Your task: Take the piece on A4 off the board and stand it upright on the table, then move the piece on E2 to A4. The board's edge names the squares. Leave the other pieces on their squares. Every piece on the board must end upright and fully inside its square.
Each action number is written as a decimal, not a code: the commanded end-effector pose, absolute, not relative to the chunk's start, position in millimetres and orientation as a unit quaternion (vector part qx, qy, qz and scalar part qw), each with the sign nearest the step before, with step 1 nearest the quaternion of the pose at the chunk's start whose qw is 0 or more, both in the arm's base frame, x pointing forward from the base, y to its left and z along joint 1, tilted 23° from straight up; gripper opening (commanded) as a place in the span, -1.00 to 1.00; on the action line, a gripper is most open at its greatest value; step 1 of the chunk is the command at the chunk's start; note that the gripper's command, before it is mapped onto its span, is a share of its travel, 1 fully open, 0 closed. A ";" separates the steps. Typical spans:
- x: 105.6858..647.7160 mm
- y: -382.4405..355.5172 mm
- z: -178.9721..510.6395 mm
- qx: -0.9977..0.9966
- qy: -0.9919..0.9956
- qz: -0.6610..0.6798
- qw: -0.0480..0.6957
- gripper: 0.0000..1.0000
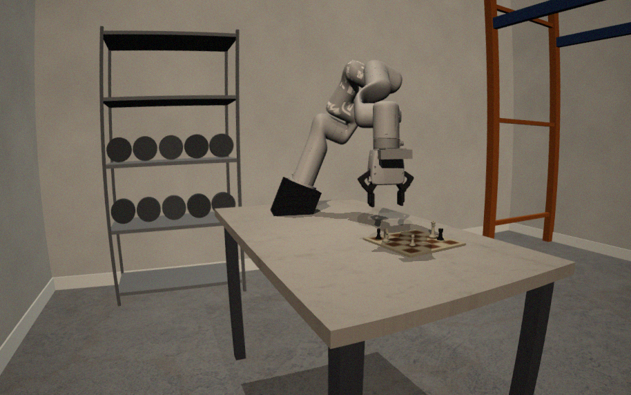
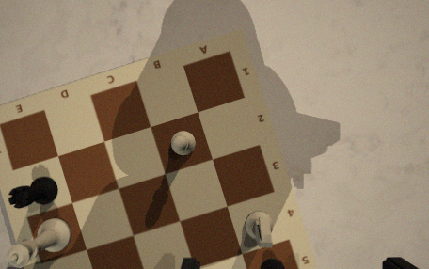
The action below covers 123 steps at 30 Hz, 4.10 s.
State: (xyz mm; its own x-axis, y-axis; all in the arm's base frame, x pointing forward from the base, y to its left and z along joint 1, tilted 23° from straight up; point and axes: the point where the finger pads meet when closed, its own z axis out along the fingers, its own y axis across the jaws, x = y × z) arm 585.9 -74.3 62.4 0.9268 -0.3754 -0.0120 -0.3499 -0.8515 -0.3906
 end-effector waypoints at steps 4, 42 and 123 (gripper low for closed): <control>587.1 -75.1 64.3 -0.961 0.192 -0.030 0.195 -0.23; 587.3 -74.6 63.0 -0.961 0.192 -0.030 0.195 -0.23; 594.6 -56.0 16.7 -0.961 0.192 -0.030 0.195 -0.23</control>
